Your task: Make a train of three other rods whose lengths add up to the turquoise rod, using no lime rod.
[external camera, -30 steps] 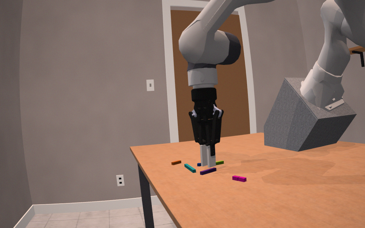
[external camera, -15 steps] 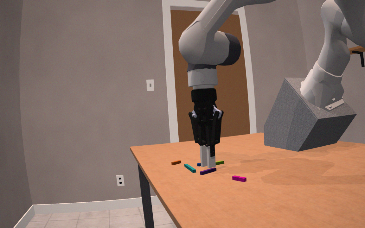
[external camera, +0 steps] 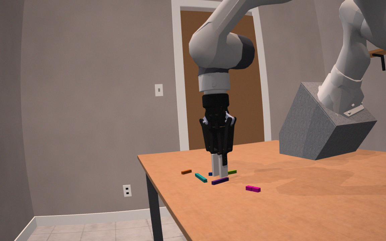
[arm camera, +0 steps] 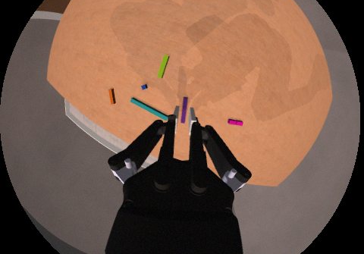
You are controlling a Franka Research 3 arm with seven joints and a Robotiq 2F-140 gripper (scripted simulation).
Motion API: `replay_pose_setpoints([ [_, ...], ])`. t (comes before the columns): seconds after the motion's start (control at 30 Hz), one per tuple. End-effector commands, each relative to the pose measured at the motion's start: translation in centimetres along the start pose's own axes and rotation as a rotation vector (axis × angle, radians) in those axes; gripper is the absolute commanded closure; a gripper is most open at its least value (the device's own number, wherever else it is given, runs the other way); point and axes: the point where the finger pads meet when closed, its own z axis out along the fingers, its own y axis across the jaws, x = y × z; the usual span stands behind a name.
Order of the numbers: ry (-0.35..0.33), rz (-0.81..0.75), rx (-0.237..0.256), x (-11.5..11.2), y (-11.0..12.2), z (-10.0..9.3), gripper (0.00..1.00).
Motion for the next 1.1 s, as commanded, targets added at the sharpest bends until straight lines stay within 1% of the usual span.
replay_pose_setpoints([
  [0.0, 0.000, -0.007, 0.001, 0.0, 0.0, 0.1, 0.85],
  [0.63, 0.000, -0.007, 0.001, 0.0, 0.0, 0.2, 0.85],
  [1.07, 0.000, -0.007, 0.001, 0.0, 0.0, 1.3, 0.85],
])
